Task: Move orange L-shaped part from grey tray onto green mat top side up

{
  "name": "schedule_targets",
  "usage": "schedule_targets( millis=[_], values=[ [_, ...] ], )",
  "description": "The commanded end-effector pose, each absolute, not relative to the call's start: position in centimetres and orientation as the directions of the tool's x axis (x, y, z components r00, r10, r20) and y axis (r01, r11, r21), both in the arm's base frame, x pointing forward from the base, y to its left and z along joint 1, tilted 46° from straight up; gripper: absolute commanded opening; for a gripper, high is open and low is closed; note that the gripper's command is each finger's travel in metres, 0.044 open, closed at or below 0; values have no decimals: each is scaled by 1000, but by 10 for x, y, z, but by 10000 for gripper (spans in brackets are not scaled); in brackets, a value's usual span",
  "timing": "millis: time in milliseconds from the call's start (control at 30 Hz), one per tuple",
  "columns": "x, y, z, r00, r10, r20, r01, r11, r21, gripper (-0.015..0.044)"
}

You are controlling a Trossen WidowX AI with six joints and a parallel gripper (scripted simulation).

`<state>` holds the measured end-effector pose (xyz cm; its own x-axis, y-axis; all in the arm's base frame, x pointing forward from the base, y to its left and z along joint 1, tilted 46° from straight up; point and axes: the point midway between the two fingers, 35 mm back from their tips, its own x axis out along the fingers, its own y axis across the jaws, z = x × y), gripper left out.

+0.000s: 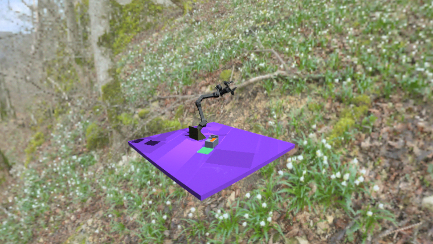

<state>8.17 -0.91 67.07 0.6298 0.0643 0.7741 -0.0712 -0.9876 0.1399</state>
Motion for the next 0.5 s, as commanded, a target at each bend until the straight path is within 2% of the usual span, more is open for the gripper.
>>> schedule_targets(
  millis=[0, 100, 233, 333, 467],
  values=[
    [83, -8, 670, 632, 61, 772, -84, -986, 146, 374],
    [95, 10, 665, 652, 95, 752, -147, -957, 249, 295],
    [138, 63, 639, 725, 211, 656, -313, -747, 586, 190],
    [163, 87, 620, 766, 266, 585, -352, -589, 728, 180],
    [209, 117, 577, 836, 333, 436, -366, -253, 896, 180]
  ],
)
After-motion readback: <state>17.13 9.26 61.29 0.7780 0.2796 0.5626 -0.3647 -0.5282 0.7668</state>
